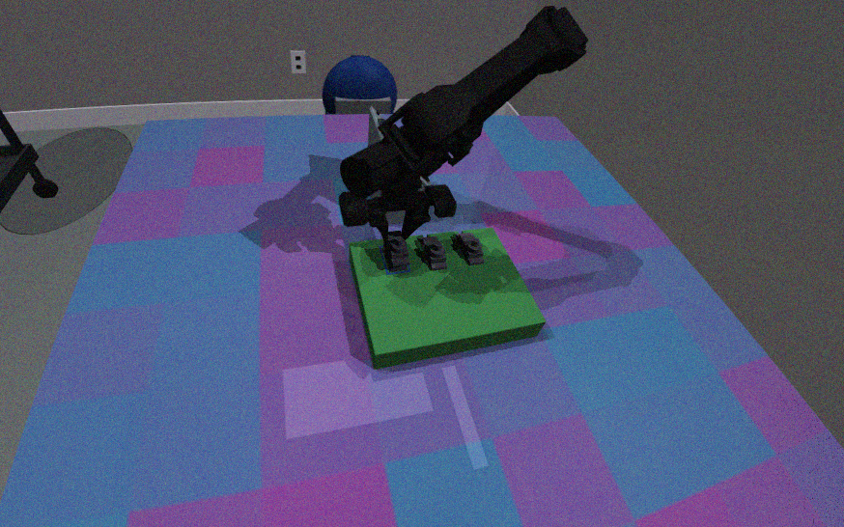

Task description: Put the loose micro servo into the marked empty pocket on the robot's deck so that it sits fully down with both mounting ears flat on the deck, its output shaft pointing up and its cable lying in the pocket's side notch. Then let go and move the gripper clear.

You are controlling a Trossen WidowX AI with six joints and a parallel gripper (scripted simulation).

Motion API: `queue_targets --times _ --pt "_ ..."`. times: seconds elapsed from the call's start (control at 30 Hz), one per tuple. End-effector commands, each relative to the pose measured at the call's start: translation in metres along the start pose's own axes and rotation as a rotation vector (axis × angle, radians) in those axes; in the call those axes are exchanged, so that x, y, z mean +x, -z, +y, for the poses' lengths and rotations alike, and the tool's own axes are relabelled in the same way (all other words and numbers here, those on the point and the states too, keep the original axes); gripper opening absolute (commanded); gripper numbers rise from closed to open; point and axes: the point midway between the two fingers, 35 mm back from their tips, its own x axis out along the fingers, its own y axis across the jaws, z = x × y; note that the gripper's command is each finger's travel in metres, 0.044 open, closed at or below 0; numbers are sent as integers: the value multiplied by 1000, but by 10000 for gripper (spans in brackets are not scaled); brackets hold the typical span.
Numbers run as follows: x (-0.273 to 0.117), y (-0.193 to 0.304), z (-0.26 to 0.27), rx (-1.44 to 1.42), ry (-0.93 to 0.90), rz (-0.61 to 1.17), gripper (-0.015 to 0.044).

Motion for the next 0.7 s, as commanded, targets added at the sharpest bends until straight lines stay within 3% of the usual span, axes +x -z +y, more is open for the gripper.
queue_targets --times 0.0,0.67 --pt "4 0 0 6 2 4 0" --pt "20 0 -1 6 3 4 0"
